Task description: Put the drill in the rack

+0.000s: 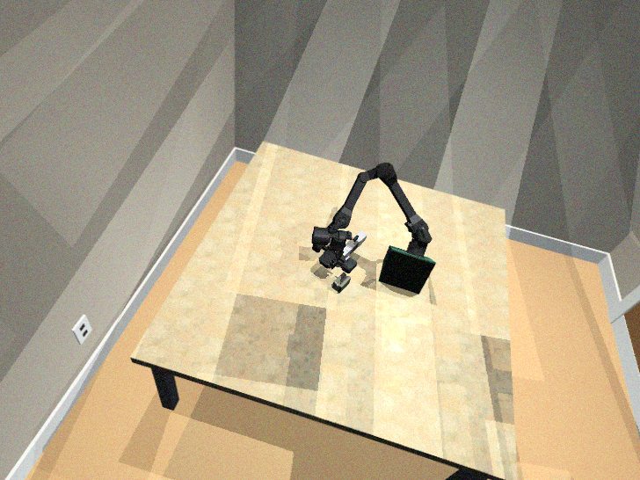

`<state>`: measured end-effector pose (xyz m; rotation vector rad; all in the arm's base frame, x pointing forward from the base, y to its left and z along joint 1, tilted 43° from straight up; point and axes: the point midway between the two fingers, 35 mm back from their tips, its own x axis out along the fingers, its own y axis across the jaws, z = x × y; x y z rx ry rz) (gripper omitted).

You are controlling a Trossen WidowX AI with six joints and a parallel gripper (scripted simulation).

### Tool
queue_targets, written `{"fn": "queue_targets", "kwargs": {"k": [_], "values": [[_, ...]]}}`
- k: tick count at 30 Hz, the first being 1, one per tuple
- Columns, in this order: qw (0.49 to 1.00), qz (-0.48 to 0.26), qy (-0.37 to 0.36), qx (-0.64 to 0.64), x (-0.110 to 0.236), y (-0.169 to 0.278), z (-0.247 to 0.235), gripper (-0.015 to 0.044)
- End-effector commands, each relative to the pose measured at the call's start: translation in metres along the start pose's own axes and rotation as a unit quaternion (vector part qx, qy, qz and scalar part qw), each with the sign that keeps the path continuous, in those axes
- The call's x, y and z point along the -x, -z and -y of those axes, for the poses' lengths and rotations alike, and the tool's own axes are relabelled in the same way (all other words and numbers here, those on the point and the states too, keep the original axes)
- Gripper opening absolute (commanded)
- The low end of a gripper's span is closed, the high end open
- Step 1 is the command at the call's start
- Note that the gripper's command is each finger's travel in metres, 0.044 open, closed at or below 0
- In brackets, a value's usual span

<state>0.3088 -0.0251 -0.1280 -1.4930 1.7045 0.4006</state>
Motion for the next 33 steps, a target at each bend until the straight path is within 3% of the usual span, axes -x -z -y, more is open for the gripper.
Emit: {"fn": "queue_targets", "kwargs": {"k": [1, 33], "values": [[1.0, -0.001, -0.001, -0.001, 0.0, -0.002, 0.0, 0.0], [1.0, 0.001, 0.0, -0.002, 0.004, -0.043, 0.001, 0.0]]}}
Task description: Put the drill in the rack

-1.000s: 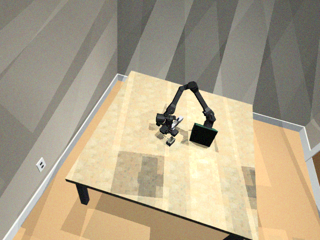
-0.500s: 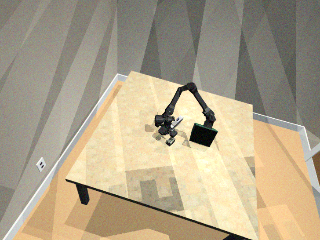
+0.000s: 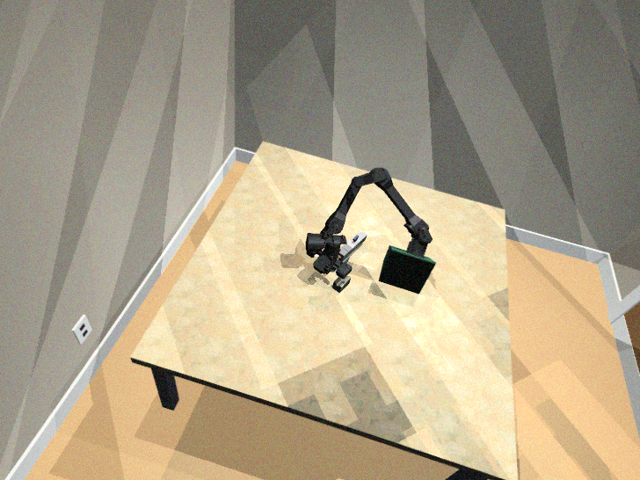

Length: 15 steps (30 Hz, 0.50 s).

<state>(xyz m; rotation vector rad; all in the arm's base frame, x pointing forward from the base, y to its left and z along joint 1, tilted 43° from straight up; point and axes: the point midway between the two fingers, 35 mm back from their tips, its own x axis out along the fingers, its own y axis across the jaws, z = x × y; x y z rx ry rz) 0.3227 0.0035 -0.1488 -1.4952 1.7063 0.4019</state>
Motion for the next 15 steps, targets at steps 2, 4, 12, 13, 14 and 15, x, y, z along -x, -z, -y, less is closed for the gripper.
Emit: {"fn": "queue_targets", "kwargs": {"k": [2, 4, 12, 13, 14, 15], "values": [[1.0, 0.002, 0.0, -0.003, 0.001, -0.008, 0.001, 0.0], [1.0, 0.002, 0.0, -0.003, 0.001, -0.011, 0.001, 0.0], [1.0, 0.002, 0.0, -0.004, 0.003, -0.024, 0.001, 0.0], [1.0, 0.002, 0.0, -0.004, 0.003, -0.026, 0.001, 0.0], [1.0, 0.002, 0.0, -0.004, 0.003, -0.026, 0.001, 0.0], [1.0, 0.002, 0.0, -0.004, 0.003, -0.026, 0.001, 0.0]]}}
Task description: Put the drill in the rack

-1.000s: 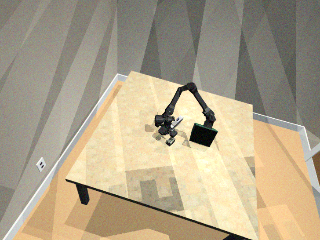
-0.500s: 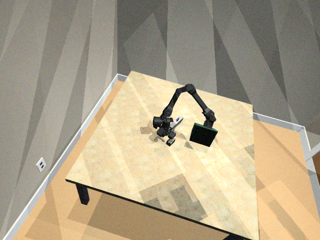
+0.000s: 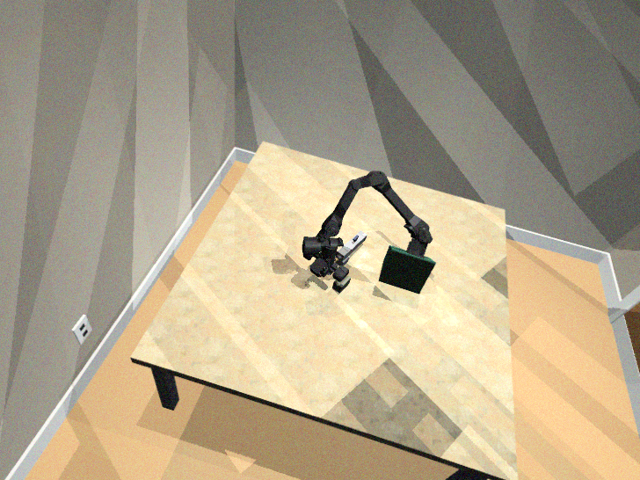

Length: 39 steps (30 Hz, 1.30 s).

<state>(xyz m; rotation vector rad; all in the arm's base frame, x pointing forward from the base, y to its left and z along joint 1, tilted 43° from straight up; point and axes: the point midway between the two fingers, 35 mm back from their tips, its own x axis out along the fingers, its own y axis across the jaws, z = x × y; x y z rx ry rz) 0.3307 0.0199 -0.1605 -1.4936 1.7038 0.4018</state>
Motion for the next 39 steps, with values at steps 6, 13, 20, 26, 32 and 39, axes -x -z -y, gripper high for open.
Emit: {"fn": "queue_targets", "kwargs": {"k": [6, 13, 20, 26, 32, 39], "values": [[1.0, 0.001, 0.0, -0.003, 0.002, -0.011, 0.001, 0.0], [1.0, 0.001, 0.0, -0.003, 0.006, -0.008, 0.0, 0.0], [1.0, 0.002, 0.0, -0.003, 0.011, -0.007, 0.0, 0.0], [1.0, 0.002, 0.0, -0.003, 0.015, -0.007, 0.0, 0.0], [1.0, 0.002, 0.0, -0.003, 0.019, -0.006, 0.0, 0.0], [1.0, 0.002, 0.0, -0.003, 0.023, -0.006, 0.0, 0.0]]}}
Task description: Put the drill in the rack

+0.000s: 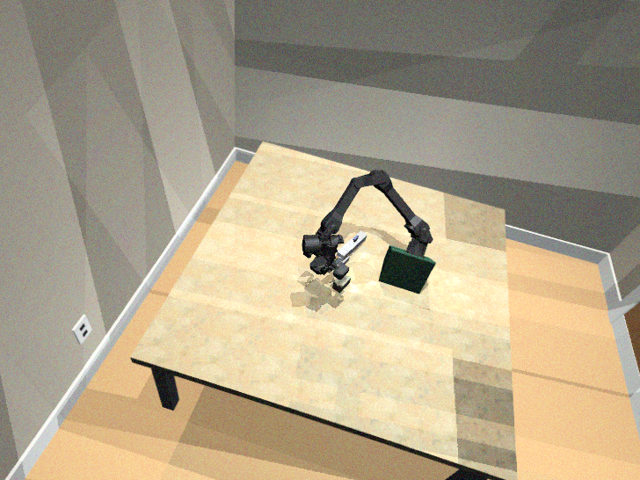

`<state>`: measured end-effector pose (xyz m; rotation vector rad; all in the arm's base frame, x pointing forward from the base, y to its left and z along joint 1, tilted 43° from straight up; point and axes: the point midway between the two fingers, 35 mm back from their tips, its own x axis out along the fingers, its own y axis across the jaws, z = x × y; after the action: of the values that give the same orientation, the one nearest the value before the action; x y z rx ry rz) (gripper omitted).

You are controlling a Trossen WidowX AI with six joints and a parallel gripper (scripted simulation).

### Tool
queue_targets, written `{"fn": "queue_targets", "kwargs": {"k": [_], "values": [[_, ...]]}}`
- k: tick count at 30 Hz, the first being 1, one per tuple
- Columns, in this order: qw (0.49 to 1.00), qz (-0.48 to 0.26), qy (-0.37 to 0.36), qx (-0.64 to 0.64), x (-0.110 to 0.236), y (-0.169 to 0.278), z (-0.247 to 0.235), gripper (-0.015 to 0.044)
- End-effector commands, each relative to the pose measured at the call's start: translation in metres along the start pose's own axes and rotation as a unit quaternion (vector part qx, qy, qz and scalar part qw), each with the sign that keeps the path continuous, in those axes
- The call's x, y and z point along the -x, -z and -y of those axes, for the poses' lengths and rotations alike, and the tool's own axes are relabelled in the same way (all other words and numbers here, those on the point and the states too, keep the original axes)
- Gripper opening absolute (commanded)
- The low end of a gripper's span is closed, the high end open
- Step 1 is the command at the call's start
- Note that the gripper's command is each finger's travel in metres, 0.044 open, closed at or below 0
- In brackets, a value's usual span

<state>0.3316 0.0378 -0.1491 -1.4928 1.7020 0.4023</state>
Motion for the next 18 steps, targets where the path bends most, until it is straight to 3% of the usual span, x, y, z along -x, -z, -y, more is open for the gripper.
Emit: {"fn": "queue_targets", "kwargs": {"k": [1, 18], "values": [[1.0, 0.001, -0.001, -0.003, 0.003, 0.0, 0.0, 0.0], [1.0, 0.001, -0.001, -0.003, 0.014, 0.001, 0.0, 0.0]]}}
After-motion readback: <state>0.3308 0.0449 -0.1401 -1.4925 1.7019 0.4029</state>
